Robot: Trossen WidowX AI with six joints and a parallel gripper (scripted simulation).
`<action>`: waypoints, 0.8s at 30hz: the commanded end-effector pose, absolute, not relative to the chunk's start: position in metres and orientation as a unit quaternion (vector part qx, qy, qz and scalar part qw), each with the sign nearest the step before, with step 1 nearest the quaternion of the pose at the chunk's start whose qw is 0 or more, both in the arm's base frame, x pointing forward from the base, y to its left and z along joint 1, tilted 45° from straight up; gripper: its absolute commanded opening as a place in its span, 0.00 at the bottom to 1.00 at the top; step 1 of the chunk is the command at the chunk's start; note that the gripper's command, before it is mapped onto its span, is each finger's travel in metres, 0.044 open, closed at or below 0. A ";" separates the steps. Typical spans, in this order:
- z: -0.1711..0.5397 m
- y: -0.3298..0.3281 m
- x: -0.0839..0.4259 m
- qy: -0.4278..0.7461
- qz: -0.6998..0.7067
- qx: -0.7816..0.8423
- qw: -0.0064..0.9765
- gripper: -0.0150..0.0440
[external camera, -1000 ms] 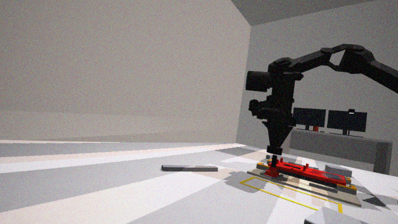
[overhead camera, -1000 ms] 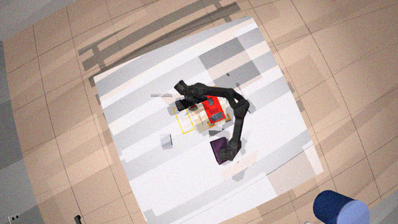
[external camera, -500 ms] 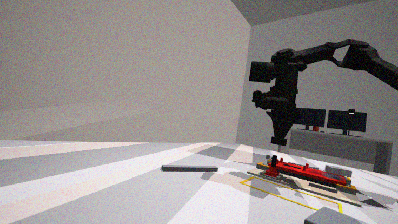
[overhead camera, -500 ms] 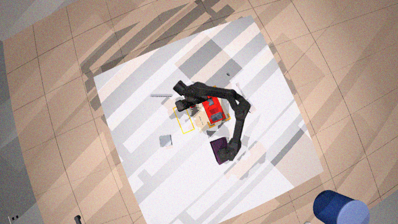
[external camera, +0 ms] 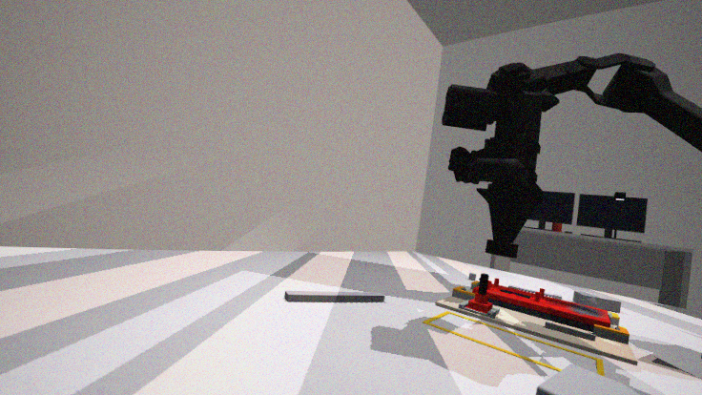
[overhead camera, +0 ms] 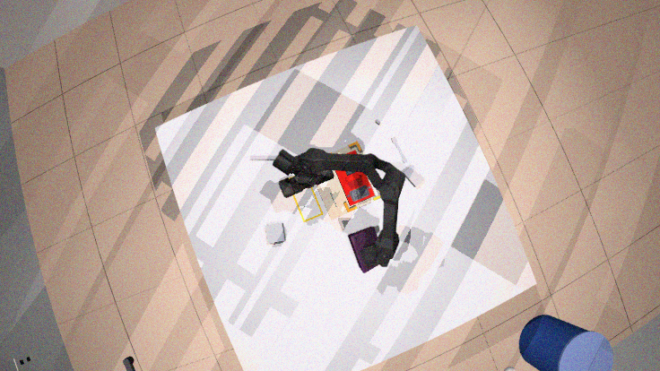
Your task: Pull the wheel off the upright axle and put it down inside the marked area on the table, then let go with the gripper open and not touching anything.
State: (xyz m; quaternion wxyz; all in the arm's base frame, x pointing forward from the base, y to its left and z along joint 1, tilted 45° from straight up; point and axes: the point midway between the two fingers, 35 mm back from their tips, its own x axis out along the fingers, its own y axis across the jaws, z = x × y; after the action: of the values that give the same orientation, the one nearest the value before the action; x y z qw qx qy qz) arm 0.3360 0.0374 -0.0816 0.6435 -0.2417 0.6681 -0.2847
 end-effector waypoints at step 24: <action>-0.129 0.045 0.307 0.670 -0.286 -0.240 0.642 0.25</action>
State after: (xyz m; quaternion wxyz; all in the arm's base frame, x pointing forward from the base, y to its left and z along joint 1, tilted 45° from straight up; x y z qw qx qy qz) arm 0.3092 0.0525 -0.1220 0.6442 -0.2341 0.6695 -0.2864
